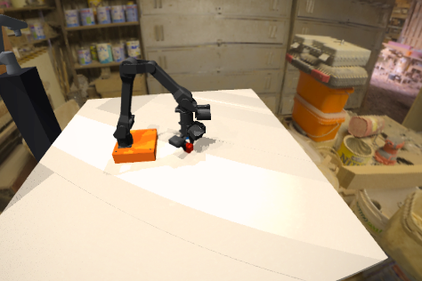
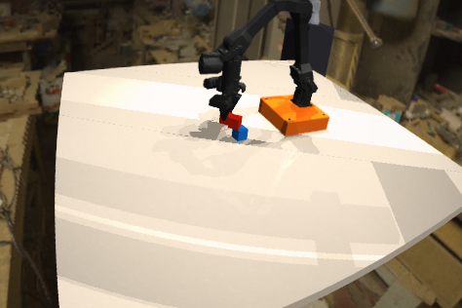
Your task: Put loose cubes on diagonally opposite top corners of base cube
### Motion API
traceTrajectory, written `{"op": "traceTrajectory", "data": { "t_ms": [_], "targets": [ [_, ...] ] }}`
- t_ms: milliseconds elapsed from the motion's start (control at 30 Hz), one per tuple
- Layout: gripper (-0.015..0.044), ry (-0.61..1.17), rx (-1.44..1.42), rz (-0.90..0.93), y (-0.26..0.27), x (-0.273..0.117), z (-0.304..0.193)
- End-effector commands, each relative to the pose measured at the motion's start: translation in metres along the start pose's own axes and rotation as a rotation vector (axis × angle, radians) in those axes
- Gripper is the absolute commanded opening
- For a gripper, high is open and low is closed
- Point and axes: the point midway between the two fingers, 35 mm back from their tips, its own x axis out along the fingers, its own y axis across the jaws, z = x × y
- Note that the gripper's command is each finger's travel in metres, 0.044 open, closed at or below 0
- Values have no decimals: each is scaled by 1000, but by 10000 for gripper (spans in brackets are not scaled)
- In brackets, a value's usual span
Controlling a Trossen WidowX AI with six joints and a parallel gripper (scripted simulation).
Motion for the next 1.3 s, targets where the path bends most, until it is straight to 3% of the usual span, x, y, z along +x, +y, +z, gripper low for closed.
{"op": "traceTrajectory", "data": {
  "t_ms": [0,67,1267],
  "targets": [
    [134,-1,3,4,1,1,0],
    [105,-1,3,4,1,1,0],
    [105,-1,3,4,1,-101,2]
  ]
}}
